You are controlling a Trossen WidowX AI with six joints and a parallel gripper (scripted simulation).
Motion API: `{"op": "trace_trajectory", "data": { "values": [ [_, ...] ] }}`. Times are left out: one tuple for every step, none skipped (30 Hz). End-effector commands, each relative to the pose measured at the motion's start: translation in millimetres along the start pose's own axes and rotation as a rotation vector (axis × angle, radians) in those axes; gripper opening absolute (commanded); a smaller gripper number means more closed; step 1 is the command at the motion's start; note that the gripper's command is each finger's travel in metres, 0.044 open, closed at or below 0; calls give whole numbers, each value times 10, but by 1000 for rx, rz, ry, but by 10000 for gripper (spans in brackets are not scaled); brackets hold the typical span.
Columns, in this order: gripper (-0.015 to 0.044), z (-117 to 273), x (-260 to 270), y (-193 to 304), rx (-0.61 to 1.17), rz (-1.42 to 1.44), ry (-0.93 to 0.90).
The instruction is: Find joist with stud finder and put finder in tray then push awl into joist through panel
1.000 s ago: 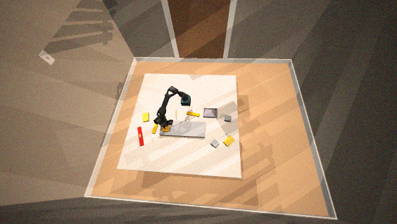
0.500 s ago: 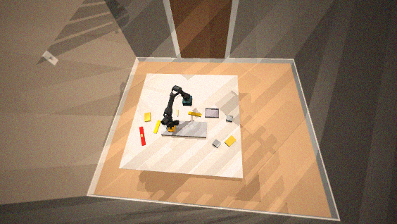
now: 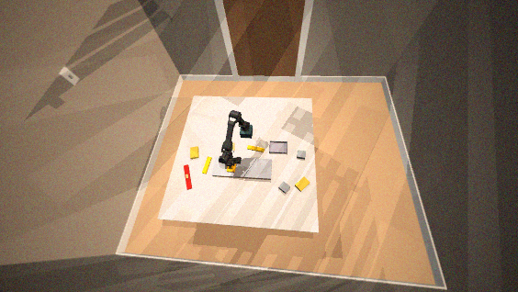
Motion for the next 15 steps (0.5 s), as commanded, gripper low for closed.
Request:
{"op": "trace_trajectory", "data": {
  "values": [
    [0,8,183,45,1,5,-7],
    [0,9,216,50,1,5,-7],
    [0,9,249,56,1,5,-8],
    [0,9,282,61,1,5,-8],
    [0,9,315,67,1,4,-8],
    [0,10,349,72,1,4,-8],
    [0,10,382,78,1,4,-9],
    [0,10,415,84,1,4,-9],
    [0,10,448,89,2,4,-9],
    [0,11,481,95,2,4,-10],
    [0,11,515,100,2,4,-10],
    [0,11,548,106,2,4,-10],
    [0,12,581,111,2,4,-10],
    [0,12,614,117,2,4,-11],
    [0,12,647,122,2,4,-11]
  ]
}}
Point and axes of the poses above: the point midway between the two fingers, 35 mm back from their tips, its own z axis back along the fingers, its own x axis across the jaws, y = z × x, the point moved 3 cm from there along z, back along the fingers, and after that the axes turned 9 degrees about -z, right-handed, at the moved point
